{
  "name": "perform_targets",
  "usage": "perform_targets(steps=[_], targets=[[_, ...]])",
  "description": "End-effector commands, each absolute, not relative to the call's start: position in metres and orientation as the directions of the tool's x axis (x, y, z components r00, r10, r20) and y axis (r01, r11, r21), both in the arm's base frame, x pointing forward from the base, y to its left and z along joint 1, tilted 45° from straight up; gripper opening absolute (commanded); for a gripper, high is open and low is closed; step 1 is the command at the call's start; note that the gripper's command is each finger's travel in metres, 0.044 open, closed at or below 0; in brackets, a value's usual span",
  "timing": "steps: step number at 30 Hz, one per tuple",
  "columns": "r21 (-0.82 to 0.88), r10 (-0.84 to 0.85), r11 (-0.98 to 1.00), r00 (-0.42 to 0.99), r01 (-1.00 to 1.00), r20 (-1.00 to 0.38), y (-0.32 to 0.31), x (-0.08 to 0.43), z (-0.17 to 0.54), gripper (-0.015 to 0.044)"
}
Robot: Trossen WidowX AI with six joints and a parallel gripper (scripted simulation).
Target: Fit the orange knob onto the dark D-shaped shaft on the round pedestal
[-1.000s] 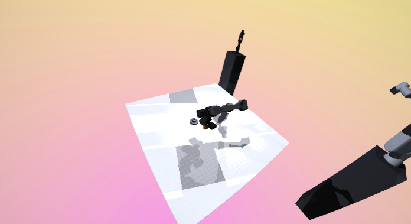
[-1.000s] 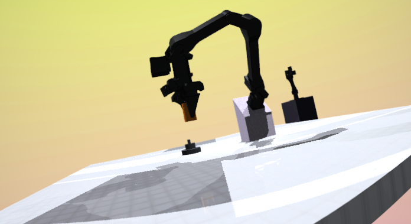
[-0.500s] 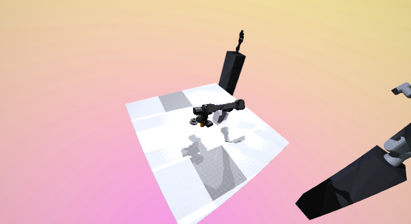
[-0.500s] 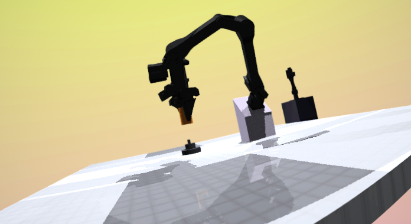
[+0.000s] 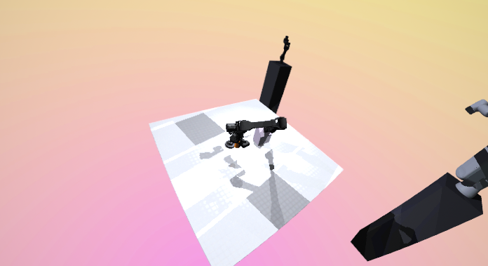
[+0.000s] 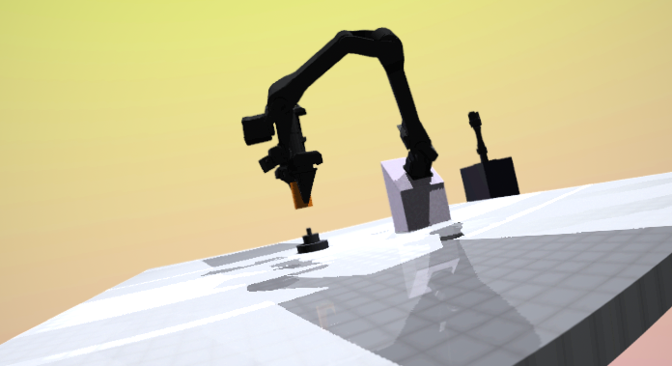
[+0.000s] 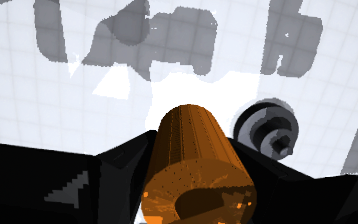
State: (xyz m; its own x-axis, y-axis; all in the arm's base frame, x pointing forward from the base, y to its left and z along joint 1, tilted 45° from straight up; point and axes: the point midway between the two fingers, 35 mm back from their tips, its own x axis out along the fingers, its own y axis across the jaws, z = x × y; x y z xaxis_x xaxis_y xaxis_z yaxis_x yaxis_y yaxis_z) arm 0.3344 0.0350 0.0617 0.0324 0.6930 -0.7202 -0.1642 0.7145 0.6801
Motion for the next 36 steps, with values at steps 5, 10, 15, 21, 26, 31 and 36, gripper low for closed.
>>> perform_targets(steps=[5,10,15,21,26,31,36], targets=[[0.678,0.692,0.715,0.036,-0.17,-0.721,0.018,0.334,0.041,0.0],[0.678,0.693,0.714,0.036,-0.173,-0.72,0.009,0.333,0.027,0.0],[0.679,0.694,0.713,0.036,-0.177,-0.719,0.0,0.332,0.013,0.0],[0.681,0.696,0.71,0.035,-0.182,-0.717,-0.011,0.329,-0.003,0.0],[0.682,0.699,0.707,0.035,-0.186,-0.714,-0.019,0.325,-0.017,0.0],[0.685,0.702,0.704,0.036,-0.19,-0.711,-0.027,0.321,-0.031,0.0],[0.687,0.705,0.7,0.036,-0.194,-0.708,-0.034,0.316,-0.044,0.0]])
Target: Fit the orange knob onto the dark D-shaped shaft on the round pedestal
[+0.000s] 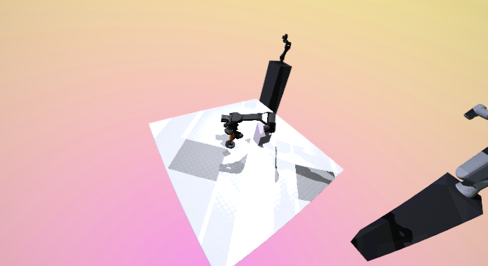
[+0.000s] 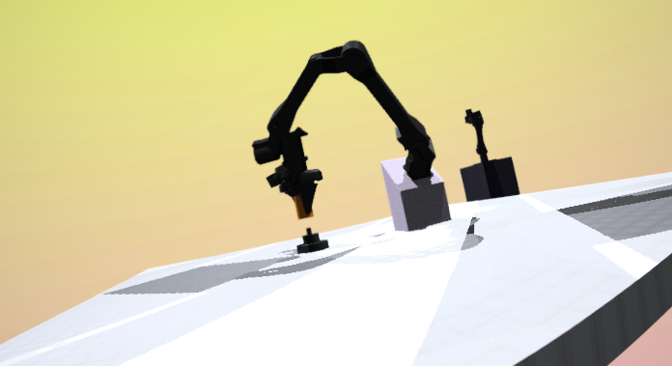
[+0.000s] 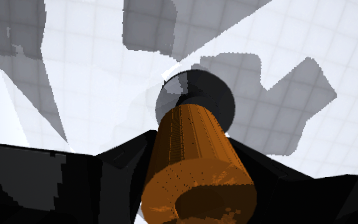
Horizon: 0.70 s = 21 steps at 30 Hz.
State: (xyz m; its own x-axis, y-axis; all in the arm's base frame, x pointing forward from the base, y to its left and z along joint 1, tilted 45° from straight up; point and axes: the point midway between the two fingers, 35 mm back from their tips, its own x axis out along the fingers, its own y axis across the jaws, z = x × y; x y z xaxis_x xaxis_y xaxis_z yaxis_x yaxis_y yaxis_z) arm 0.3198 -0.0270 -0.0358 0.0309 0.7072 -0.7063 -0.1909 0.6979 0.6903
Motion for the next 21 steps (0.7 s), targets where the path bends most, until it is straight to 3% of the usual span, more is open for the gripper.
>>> perform_targets(steps=[1,21], targets=[[0.688,0.706,0.7,0.036,-0.194,-0.708,-0.035,0.316,-0.046,0.0],[0.688,0.706,0.698,0.036,-0.198,-0.707,-0.02,0.318,-0.061,0.0]])
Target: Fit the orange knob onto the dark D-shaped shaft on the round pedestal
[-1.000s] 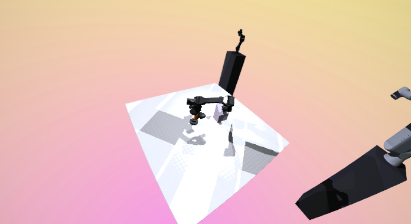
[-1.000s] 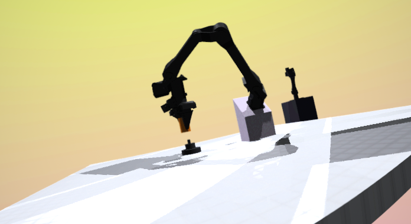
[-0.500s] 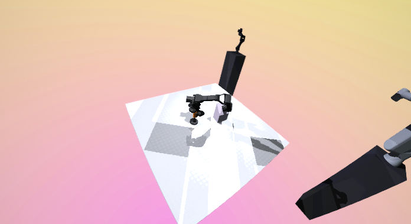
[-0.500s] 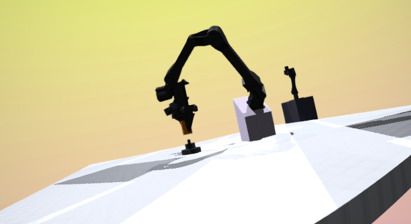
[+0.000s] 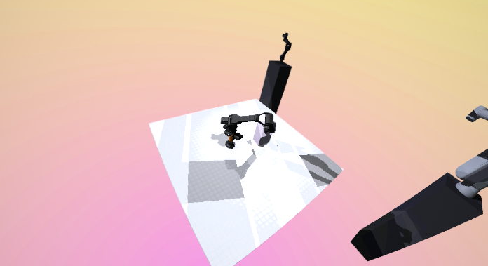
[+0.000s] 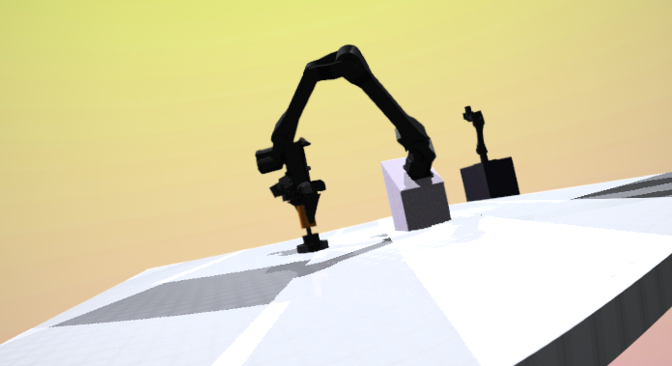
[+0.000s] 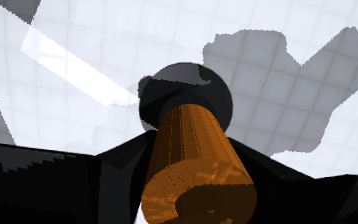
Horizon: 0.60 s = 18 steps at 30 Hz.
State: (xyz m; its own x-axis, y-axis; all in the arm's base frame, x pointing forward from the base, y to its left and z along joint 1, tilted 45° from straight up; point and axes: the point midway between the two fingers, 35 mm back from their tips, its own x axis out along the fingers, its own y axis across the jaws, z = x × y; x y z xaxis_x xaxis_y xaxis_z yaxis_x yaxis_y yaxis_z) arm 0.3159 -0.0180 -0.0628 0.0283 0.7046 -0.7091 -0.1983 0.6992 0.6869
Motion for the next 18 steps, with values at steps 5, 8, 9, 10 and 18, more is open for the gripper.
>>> perform_targets(steps=[5,8,9,10,18], targets=[[0.688,0.706,0.698,0.036,-0.198,-0.707,-0.0206,0.3191,-0.061,0.0],[0.688,0.706,0.698,0.036,-0.198,-0.707,-0.0194,0.3196,-0.0622,0.0],[0.688,0.707,0.698,0.036,-0.198,-0.707,-0.018,0.3197,-0.0635,0.0],[0.688,0.707,0.698,0.036,-0.198,-0.707,-0.018,0.3196,-0.0636,0.0],[0.688,0.707,0.698,0.036,-0.198,-0.707,-0.0171,0.319,-0.0635,0.0]])
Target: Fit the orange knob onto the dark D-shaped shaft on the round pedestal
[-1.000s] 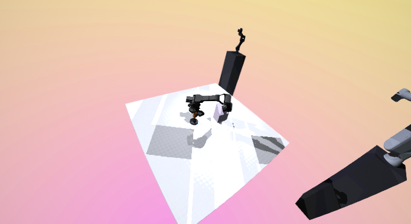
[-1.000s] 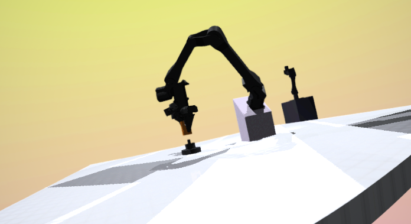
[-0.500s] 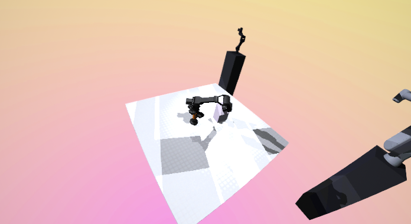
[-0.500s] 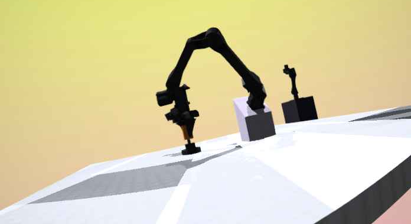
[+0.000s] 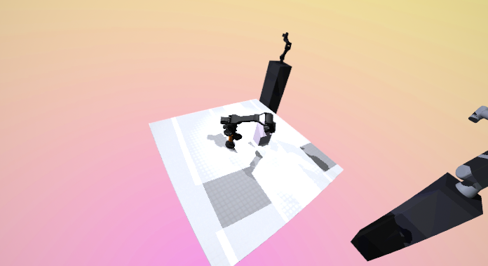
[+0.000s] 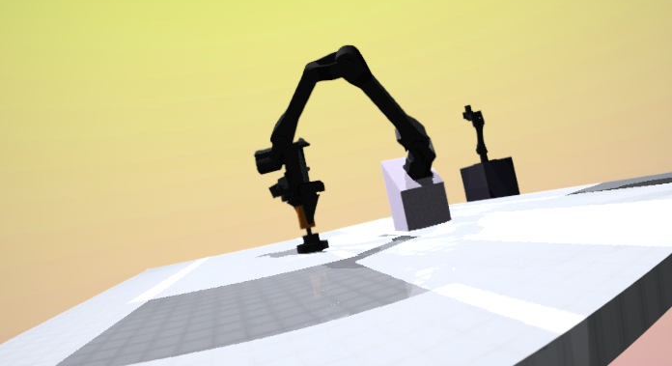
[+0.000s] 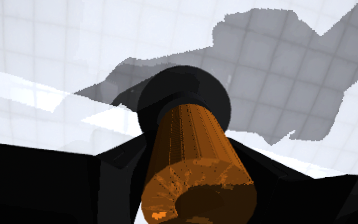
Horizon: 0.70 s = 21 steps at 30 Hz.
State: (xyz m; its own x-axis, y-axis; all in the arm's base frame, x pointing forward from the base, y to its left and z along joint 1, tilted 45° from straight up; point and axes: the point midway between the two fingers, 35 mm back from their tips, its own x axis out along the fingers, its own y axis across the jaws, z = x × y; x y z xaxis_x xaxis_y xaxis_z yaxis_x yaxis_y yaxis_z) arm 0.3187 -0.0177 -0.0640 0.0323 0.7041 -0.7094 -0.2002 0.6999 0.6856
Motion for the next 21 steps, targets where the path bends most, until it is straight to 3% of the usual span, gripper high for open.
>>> perform_targets(steps=[1,13,21], targets=[[0.688,0.707,0.698,0.036,-0.198,-0.707,-0.017,0.3187,-0.0635,0.0],[0.686,0.706,0.697,0.036,-0.208,-0.707,-0.0196,0.3152,-0.0598,0.0],[0.638,0.706,0.659,0.036,-0.398,-0.707,-0.0207,0.3137,-0.0621,0.0]])
